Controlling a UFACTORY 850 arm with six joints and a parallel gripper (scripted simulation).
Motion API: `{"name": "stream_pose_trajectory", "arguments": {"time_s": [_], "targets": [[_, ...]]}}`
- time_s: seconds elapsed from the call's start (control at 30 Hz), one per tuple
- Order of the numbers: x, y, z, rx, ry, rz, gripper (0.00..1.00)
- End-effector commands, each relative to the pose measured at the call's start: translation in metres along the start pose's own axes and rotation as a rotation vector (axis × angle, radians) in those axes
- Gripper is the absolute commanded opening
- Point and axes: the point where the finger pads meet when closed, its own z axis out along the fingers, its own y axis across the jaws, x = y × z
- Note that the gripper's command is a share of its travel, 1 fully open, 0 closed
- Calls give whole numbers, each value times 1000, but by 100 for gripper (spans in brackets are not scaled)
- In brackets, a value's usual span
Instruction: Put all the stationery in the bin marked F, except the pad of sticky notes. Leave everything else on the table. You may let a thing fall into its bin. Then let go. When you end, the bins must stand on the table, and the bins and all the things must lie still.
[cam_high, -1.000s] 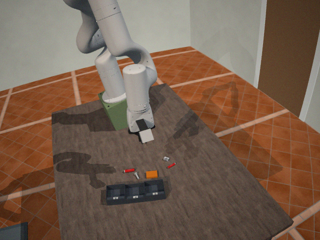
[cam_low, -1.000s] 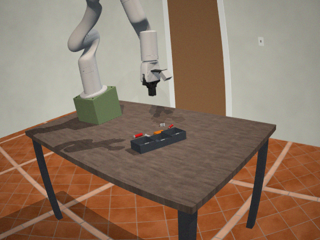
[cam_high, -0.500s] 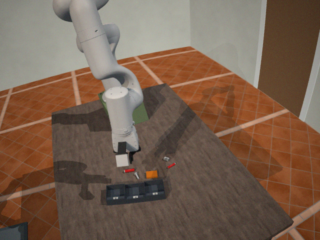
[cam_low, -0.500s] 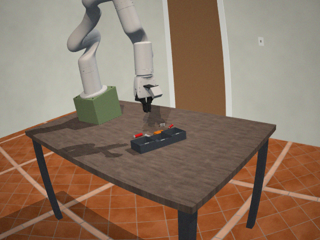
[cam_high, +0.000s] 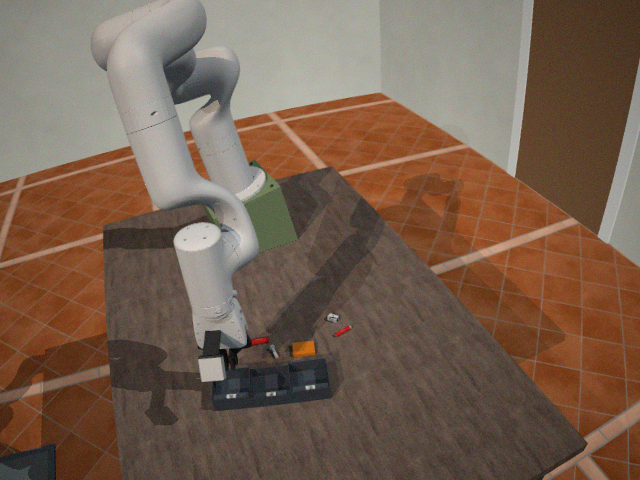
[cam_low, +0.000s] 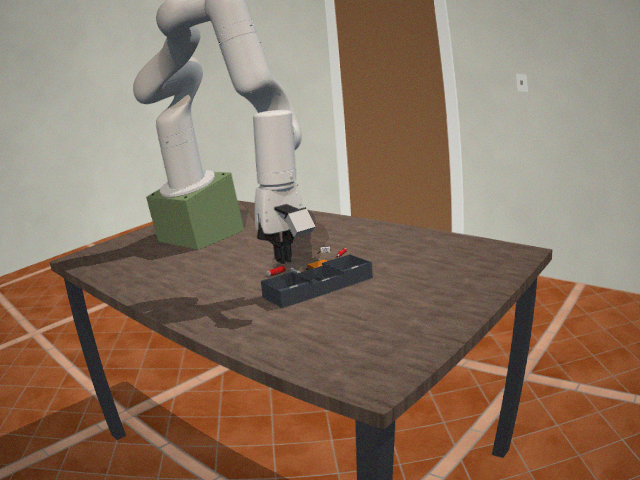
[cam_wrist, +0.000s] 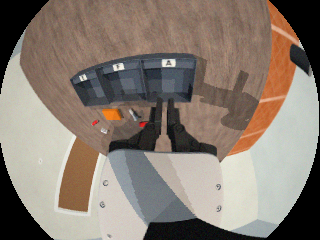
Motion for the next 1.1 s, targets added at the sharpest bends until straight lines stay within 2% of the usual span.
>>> {"name": "stream_pose_trajectory", "arguments": {"time_s": [0.0, 0.2, 0.9, 1.07], "targets": [[13, 11, 11, 3, -5, 0, 7], [13, 11, 11, 3, -5, 0, 7], [13, 11, 62, 3, -5, 0, 7], [13, 11, 64, 3, -5, 0, 7]]}}
